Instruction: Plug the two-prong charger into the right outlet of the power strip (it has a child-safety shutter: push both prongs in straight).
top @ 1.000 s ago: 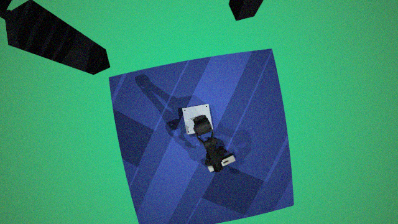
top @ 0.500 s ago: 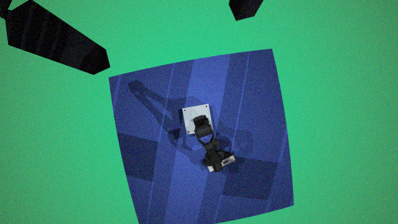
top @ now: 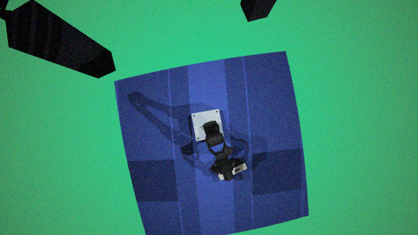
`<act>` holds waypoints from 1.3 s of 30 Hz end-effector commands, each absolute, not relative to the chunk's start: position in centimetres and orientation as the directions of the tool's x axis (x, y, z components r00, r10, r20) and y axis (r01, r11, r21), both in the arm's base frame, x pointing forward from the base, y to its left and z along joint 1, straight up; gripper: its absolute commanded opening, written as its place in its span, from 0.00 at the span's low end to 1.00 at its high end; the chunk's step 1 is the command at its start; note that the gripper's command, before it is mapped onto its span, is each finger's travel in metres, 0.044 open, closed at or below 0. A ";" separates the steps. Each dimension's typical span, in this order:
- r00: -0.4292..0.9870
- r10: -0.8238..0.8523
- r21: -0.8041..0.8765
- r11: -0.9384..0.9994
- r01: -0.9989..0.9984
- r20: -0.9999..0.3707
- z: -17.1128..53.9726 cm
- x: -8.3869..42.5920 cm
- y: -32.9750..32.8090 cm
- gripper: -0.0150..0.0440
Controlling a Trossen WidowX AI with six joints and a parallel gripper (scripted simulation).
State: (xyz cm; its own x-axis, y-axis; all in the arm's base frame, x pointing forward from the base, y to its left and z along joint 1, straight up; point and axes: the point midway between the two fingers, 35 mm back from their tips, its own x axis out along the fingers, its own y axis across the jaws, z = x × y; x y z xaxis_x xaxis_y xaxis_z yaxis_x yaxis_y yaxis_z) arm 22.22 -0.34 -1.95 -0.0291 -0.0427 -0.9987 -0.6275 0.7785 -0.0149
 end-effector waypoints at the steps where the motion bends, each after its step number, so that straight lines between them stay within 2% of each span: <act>1: -0.029 -0.034 -0.011 0.816 -0.578 -0.999 -2.2 22.4 -0.3 0.25; 30: -0.045 -0.010 -0.002 0.985 -0.171 -0.999 -4.1 22.8 -0.2 0.25; 39: -0.045 -0.009 -0.002 0.987 -0.159 -0.999 -4.1 23.6 -0.2 0.25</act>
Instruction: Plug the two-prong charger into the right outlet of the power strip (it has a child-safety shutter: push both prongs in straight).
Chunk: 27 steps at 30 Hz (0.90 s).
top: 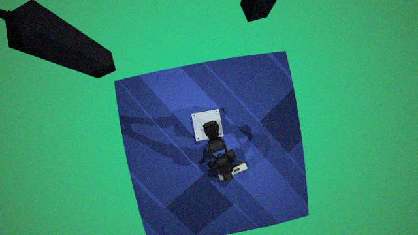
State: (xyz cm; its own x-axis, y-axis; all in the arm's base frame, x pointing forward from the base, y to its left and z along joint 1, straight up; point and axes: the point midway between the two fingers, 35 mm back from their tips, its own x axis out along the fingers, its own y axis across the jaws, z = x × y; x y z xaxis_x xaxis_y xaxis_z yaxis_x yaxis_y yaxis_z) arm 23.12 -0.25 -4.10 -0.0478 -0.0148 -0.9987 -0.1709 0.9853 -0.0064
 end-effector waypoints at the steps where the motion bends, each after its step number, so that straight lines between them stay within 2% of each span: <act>1: -0.045 -0.009 -0.002 0.988 -0.157 -0.999 -4.1 23.7 -0.2 0.25; 27: -0.044 -0.006 -0.001 0.994 -0.108 -0.999 -4.2 26.7 0.0 0.25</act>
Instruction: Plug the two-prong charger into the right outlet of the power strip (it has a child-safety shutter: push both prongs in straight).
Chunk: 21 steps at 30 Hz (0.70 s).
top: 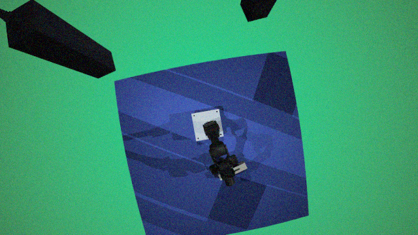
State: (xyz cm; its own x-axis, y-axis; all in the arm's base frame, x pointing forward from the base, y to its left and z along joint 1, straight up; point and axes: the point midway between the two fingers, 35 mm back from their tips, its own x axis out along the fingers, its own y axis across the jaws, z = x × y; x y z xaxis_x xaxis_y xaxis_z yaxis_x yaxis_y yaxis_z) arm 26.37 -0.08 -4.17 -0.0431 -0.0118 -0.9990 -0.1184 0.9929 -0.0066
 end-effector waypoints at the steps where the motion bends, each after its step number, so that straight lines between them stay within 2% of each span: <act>1: -0.044 -0.006 -0.001 0.994 -0.106 -0.999 -4.2 26.8 0.0 0.25; 21: -0.044 -0.005 -0.001 0.996 -0.088 -0.999 -4.3 27.9 0.3 0.25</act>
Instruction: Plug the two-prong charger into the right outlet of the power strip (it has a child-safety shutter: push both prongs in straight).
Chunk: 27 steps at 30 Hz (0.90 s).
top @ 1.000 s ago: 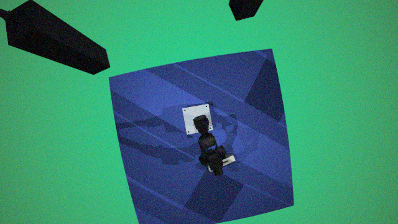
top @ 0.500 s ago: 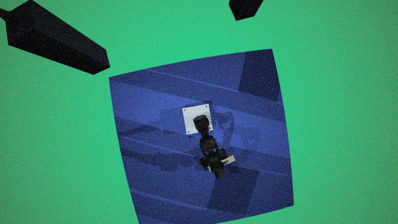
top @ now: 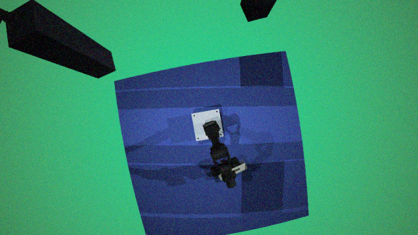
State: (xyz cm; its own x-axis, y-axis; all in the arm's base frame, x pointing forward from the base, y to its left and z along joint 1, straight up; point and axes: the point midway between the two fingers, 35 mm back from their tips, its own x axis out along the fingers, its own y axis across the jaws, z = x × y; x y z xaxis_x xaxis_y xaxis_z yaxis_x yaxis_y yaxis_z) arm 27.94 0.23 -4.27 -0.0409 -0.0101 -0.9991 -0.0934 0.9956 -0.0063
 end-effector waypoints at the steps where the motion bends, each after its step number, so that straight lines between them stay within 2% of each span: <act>1: -0.044 -0.005 -0.001 0.996 -0.088 -0.999 -4.3 27.9 0.3 0.25; 27: -0.043 -0.005 -0.001 0.996 -0.088 -0.999 -4.2 28.6 0.4 0.25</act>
